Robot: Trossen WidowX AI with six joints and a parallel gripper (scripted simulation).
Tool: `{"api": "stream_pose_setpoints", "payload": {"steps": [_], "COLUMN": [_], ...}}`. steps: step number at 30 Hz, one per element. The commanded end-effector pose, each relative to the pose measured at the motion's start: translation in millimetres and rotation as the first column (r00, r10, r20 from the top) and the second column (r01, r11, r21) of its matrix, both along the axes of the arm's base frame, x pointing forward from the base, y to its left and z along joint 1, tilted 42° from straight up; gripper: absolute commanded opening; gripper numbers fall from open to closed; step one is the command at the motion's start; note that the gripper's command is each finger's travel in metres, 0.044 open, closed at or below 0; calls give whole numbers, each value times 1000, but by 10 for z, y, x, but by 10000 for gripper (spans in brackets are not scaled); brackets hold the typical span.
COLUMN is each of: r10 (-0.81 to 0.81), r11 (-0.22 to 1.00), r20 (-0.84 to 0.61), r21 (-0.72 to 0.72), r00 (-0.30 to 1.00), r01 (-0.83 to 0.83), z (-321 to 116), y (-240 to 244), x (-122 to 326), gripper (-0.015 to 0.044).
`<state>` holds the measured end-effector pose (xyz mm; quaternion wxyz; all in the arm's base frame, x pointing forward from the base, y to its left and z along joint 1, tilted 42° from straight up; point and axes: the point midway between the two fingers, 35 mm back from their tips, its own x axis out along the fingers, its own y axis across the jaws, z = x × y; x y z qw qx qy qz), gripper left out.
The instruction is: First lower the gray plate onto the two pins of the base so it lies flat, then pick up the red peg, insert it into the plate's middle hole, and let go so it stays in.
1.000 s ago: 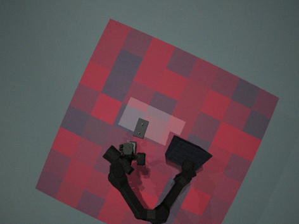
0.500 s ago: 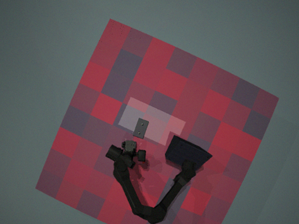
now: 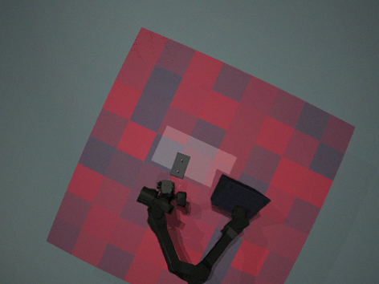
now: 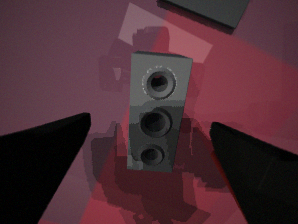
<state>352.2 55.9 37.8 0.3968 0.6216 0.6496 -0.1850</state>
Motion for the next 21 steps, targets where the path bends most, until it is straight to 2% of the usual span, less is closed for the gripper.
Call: {"api": "stream_pose_setpoints", "payload": {"steps": [1, 21], "r10": [-3, -3], "r11": [1000, 1000], "r20": [-11, -11], "r21": [6, 8], "r00": [1000, 1000], "r01": [3, 3], "z": [-67, -302], "y": [52, 271], "x": [-5, 10], "gripper": [440, 440]}}
